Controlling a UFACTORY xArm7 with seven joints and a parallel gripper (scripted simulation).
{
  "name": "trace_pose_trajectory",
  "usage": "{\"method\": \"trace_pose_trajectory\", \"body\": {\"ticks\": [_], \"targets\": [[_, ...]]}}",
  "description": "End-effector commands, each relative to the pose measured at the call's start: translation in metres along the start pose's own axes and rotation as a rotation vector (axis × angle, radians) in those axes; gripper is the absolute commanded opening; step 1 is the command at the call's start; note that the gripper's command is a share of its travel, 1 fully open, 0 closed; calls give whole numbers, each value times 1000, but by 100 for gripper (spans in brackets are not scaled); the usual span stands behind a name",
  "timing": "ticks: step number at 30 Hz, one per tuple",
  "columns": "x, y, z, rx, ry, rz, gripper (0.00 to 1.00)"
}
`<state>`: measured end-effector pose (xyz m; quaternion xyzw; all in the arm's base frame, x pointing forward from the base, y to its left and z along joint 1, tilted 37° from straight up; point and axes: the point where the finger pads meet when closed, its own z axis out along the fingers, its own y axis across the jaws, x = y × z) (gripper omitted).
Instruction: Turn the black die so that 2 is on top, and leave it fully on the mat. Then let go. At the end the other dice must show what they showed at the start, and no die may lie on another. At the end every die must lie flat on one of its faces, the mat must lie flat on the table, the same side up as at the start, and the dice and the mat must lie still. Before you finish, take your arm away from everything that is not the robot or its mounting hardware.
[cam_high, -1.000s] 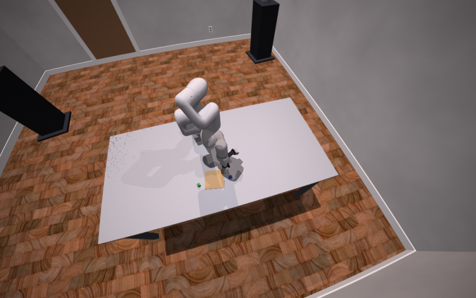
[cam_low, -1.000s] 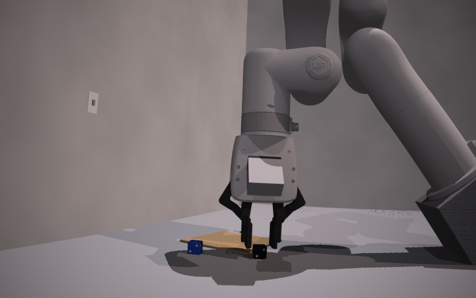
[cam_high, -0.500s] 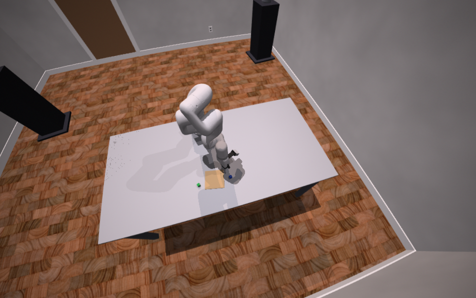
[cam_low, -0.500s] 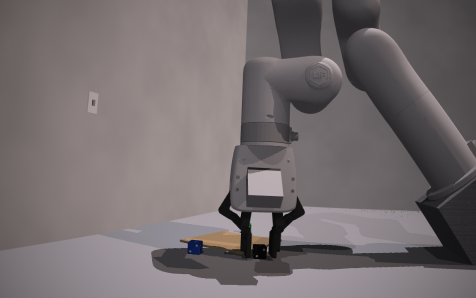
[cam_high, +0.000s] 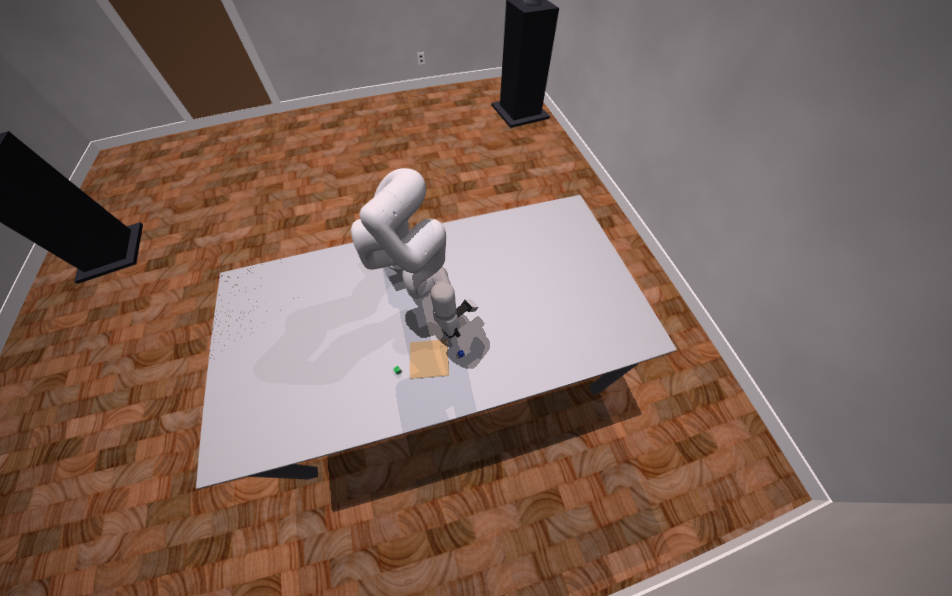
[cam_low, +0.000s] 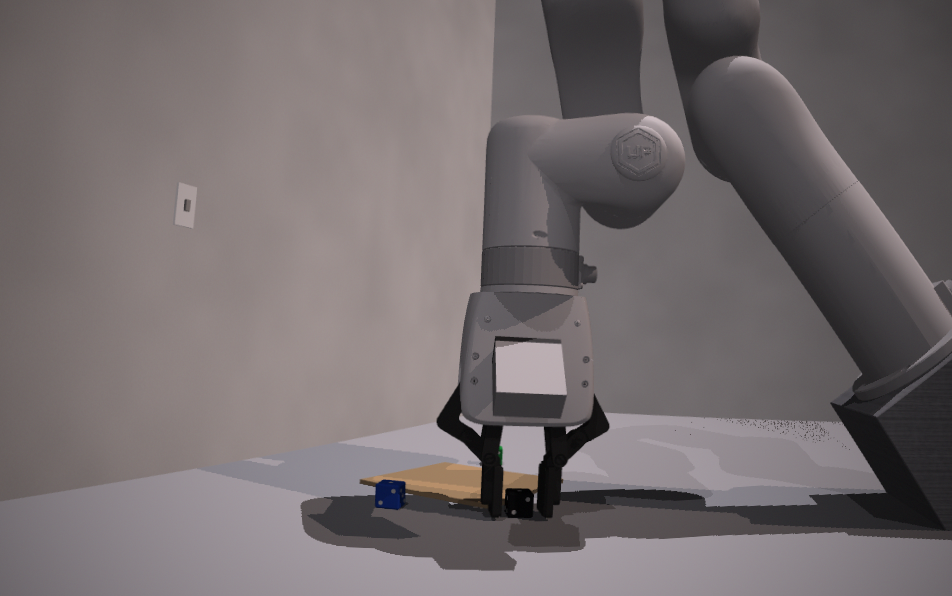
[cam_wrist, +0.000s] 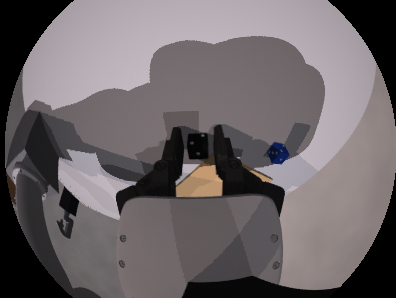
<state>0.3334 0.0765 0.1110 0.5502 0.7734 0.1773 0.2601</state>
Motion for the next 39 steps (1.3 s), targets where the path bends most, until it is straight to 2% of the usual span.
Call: {"method": "trace_pose_trajectory", "body": {"ticks": [1, 20, 21, 39], "targets": [[0, 1, 0, -2, 0, 0, 36], [0, 1, 0, -2, 0, 0, 36], [0, 1, 0, -2, 0, 0, 15], [0, 1, 0, -2, 0, 0, 15]]}}
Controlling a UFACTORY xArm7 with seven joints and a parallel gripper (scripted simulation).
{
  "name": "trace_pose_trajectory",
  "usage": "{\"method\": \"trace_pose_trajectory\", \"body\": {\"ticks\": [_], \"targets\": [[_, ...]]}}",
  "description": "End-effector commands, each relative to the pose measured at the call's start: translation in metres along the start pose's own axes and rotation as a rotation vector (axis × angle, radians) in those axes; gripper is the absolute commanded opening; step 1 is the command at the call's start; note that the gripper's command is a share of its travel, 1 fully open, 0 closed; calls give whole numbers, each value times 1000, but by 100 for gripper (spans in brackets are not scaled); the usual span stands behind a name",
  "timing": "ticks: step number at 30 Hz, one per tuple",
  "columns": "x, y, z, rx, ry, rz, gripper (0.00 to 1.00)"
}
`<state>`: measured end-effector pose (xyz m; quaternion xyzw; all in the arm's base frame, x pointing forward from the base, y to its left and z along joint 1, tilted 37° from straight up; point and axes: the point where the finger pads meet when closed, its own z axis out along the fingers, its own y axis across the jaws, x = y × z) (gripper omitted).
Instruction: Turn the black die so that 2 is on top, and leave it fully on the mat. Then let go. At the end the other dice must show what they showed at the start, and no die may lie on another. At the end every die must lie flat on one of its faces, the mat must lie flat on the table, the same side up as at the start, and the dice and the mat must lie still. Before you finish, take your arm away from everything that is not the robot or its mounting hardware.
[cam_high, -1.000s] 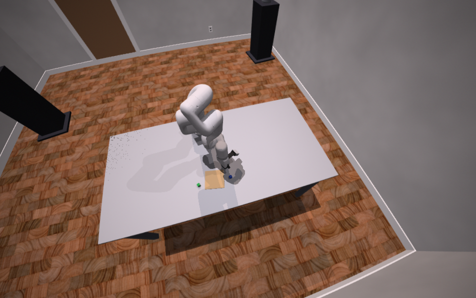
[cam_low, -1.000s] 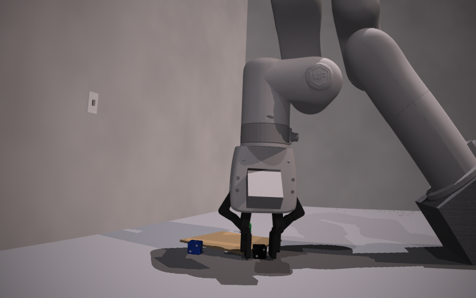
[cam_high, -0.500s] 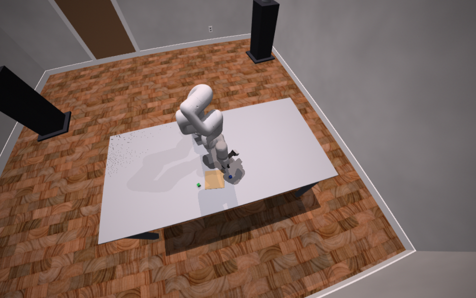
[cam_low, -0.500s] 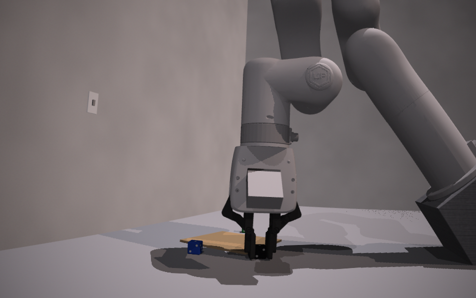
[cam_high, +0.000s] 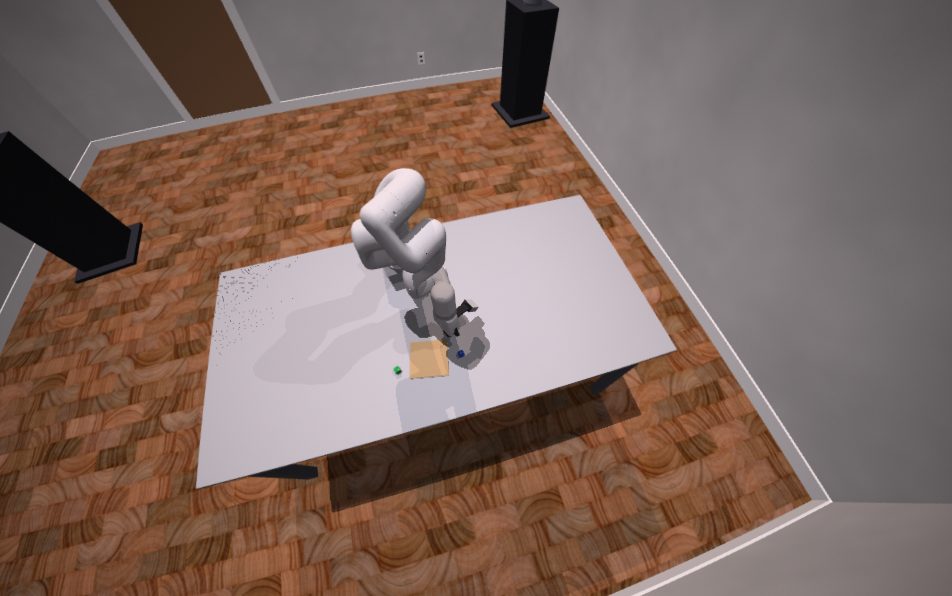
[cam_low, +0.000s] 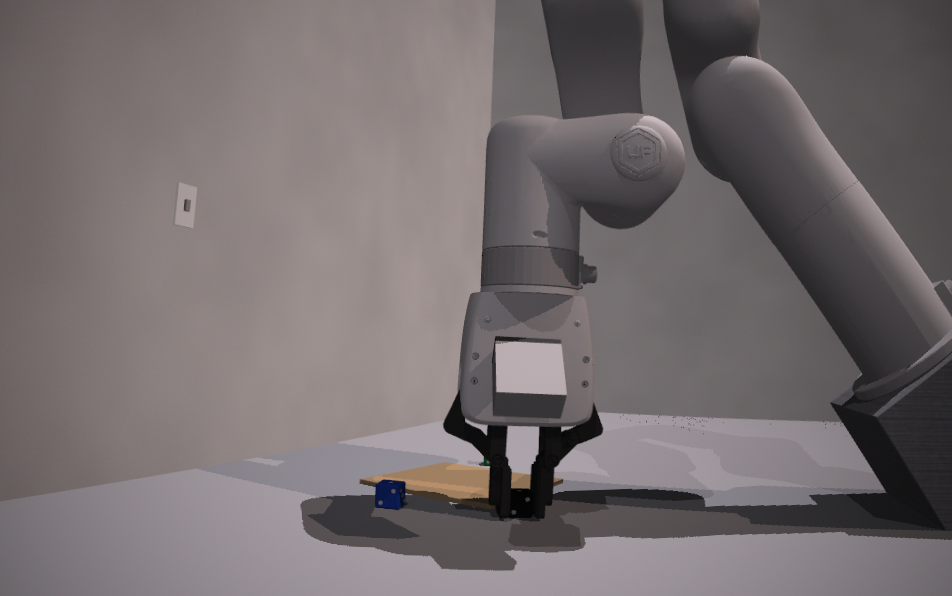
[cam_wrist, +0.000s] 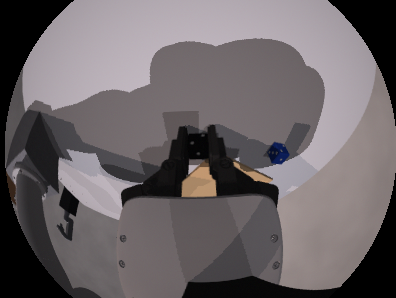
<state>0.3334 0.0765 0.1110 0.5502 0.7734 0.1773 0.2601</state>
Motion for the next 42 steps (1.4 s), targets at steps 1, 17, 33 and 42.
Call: {"method": "trace_pose_trajectory", "body": {"ticks": [1, 17, 33, 42], "targets": [[0, 1, 0, -2, 0, 0, 15], [0, 1, 0, -2, 0, 0, 15], [0, 1, -30, -2, 0, 0, 15], [0, 1, -64, -2, 0, 0, 15]]}}
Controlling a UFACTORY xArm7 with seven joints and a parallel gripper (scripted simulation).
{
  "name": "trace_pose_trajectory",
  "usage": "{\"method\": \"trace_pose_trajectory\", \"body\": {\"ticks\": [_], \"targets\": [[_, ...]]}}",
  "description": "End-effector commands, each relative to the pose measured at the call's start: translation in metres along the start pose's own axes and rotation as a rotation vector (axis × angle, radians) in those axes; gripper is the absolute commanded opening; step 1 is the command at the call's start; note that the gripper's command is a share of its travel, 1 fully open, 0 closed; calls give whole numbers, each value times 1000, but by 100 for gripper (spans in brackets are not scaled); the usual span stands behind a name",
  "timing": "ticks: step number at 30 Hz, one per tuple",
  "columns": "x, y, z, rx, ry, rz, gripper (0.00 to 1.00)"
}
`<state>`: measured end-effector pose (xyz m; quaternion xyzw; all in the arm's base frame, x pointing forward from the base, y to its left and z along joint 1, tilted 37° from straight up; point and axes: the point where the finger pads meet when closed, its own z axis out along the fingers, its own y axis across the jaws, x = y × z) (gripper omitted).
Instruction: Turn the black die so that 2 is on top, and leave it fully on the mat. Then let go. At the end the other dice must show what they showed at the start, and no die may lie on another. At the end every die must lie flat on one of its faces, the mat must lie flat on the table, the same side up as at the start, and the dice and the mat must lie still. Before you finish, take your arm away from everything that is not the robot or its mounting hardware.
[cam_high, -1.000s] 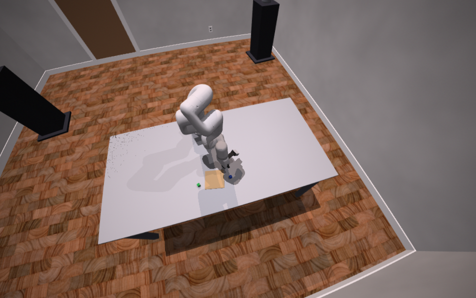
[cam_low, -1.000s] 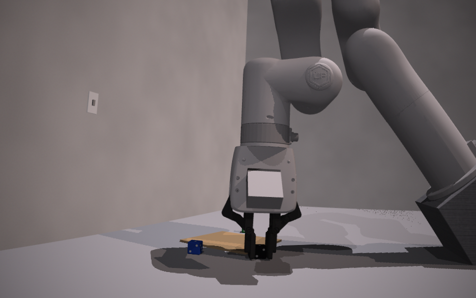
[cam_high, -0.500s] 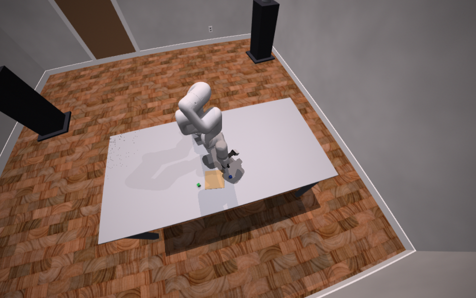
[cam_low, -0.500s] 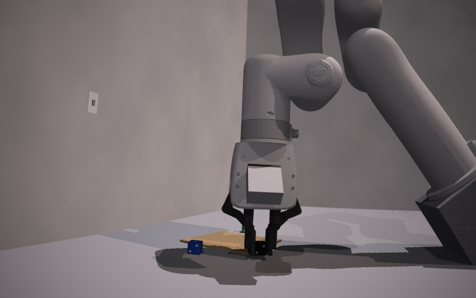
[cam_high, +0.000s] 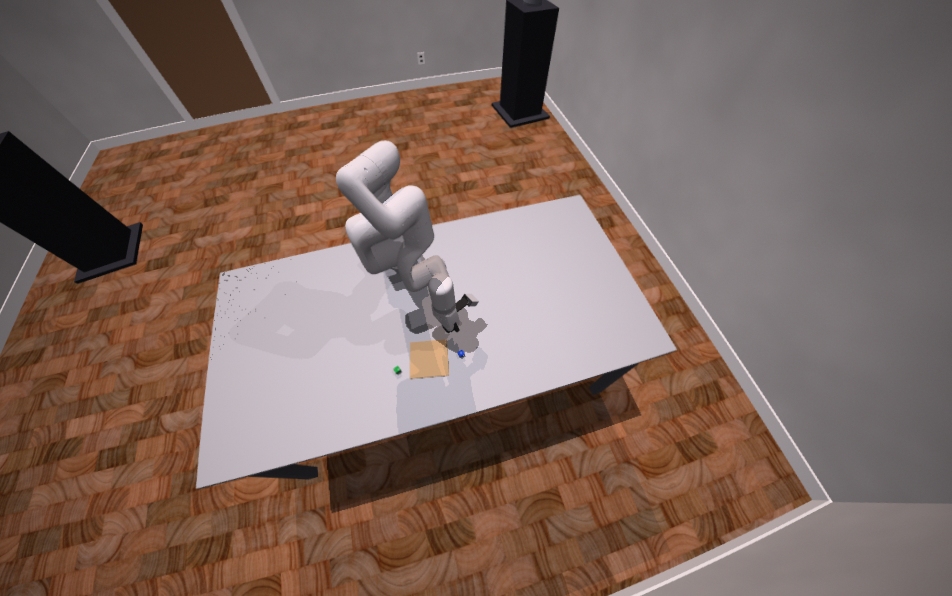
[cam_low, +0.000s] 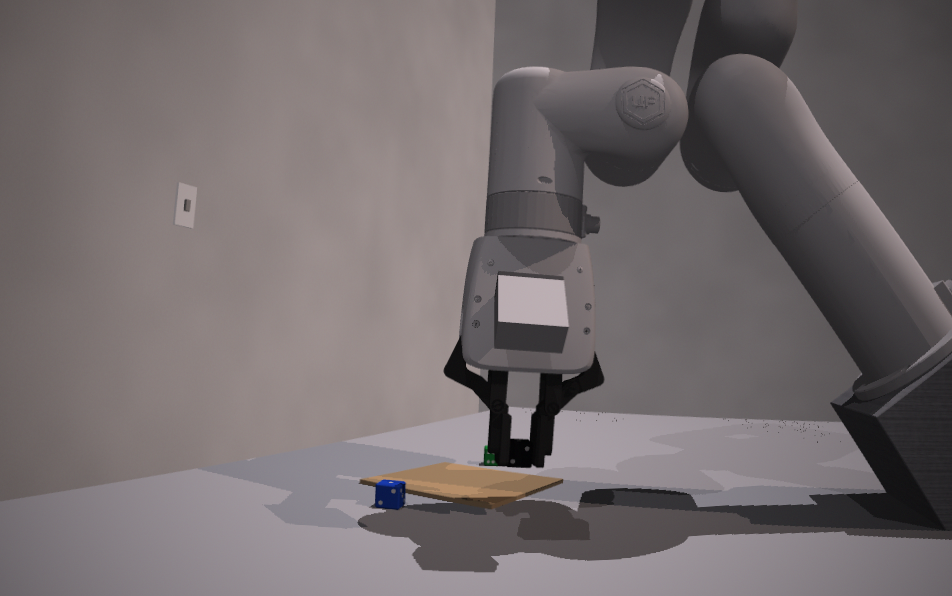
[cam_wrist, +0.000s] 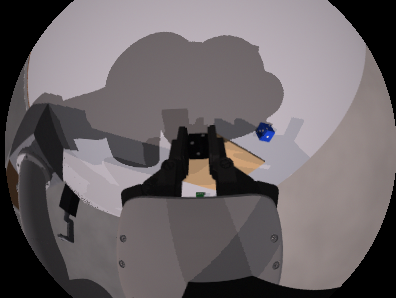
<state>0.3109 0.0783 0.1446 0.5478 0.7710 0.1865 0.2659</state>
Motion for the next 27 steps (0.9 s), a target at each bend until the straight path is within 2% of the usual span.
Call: {"method": "trace_pose_trajectory", "body": {"ticks": [1, 12, 27], "targets": [[-1, -1, -23, 21, -1, -2, 15], [-1, -1, -57, 21, -1, -2, 15], [-1, 0, -60, 22, 0, 2, 15]]}}
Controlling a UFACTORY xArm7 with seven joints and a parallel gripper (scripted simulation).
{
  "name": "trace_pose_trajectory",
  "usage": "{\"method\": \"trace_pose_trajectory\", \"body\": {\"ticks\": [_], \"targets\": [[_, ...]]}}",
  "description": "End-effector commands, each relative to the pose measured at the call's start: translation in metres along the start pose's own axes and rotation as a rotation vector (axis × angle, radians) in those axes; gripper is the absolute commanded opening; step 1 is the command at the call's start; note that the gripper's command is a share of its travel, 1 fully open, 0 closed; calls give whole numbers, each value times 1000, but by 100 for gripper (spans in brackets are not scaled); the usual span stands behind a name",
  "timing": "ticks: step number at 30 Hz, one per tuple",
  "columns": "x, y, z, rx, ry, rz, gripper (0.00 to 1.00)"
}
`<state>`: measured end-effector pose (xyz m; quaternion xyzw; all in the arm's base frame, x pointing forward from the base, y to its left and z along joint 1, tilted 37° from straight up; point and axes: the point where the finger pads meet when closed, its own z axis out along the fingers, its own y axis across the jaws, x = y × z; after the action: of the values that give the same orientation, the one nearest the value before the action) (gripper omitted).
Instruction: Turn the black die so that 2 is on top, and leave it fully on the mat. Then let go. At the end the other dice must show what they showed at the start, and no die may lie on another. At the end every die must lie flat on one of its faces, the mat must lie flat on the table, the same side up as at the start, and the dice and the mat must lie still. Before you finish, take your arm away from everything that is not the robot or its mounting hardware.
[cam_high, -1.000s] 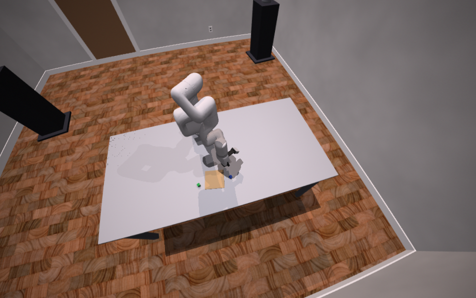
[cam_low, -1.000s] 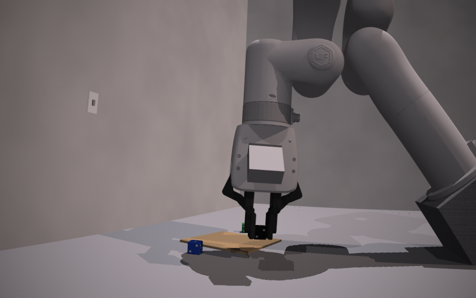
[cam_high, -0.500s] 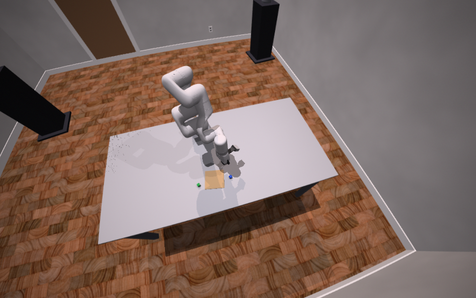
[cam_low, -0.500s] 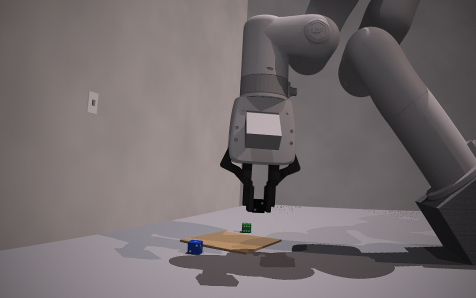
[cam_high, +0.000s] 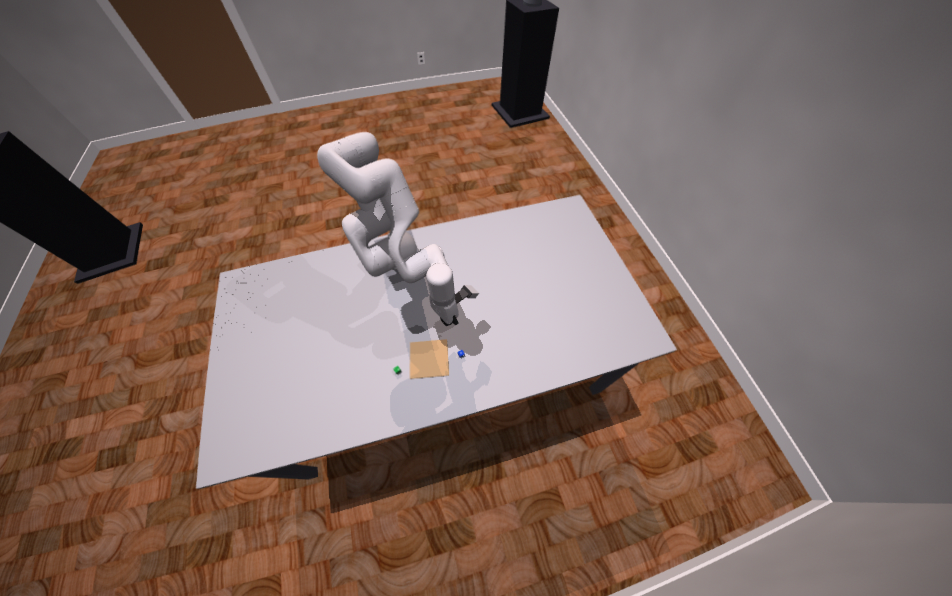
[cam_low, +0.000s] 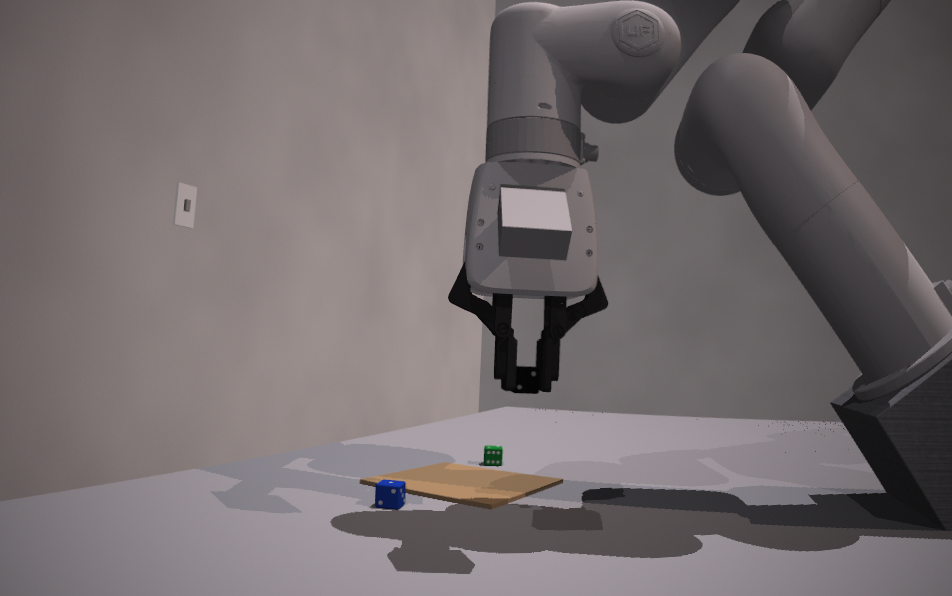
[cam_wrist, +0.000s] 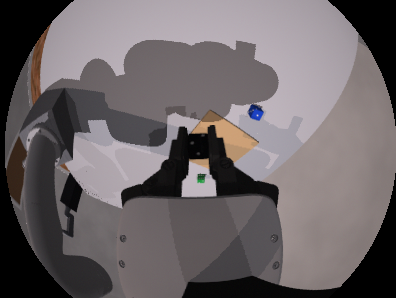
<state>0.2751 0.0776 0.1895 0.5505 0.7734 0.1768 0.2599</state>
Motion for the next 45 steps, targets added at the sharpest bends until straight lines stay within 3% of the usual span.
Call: {"method": "trace_pose_trajectory", "body": {"ticks": [1, 4, 8, 10, 18, 23, 25, 27, 33, 39, 42, 44, 45], "targets": [[-4, 4, -2, 1, 6, 25, 15], [-40, 24, 0, 8, 24, 185, 15], [-52, 28, 0, 8, 23, 228, 15], [-97, 37, 2, 0, 8, 367, 15], [-109, 38, 3, 0, 22, 404, 15], [-96, 44, 0, 15, 185, 394, 15], [-96, 44, 0, 15, 185, 394, 15], [-89, 48, -2, 20, 296, 385, 15], [-83, 51, -4, 19, 431, 374, 15], [-80, 53, -6, 1, 624, 360, 15], [-80, 53, -7, -1, 638, 360, 15], [-82, 53, -7, -25, 749, 354, 15], [-82, 52, -7, -29, 764, 354, 15]]}}
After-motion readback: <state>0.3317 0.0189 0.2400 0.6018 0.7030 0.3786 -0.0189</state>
